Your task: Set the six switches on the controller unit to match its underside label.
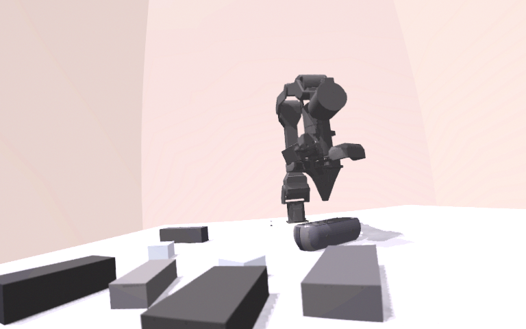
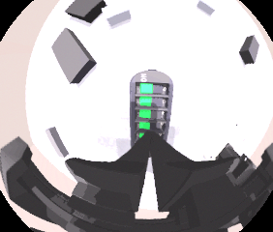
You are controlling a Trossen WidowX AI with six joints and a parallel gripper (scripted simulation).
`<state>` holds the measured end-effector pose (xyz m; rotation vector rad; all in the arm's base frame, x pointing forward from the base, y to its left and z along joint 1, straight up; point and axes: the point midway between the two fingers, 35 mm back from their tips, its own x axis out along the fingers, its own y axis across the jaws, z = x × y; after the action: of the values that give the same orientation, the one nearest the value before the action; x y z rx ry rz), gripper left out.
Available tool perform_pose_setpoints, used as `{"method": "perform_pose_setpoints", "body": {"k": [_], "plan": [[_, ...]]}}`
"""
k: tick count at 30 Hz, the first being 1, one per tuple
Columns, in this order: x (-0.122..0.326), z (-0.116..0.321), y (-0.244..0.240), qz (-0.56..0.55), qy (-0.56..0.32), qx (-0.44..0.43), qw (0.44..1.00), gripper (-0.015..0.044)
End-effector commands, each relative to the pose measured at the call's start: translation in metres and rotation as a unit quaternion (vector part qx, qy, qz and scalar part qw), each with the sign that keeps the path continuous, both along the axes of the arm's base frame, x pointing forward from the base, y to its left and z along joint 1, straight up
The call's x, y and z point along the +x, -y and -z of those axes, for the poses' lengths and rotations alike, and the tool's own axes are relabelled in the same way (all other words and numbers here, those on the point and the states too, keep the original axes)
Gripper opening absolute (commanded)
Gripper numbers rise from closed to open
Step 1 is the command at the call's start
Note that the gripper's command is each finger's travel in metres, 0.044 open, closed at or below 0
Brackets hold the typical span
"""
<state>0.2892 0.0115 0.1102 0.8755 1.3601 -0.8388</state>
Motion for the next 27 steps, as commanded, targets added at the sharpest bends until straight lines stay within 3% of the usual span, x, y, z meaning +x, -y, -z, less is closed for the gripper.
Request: {"method": "perform_pose_setpoints", "body": {"k": [1, 22, 27], "plan": [[-0.003, 0.002, -0.001, 0.003, -0.006, 0.001, 1.000, 0.0000], [-0.003, 0.002, -0.001, 0.003, -0.006, 0.001, 1.000, 0.0000], [0.018, 0.013, -0.010, 0.005, -0.047, -0.017, 0.999, 0.0000]]}}
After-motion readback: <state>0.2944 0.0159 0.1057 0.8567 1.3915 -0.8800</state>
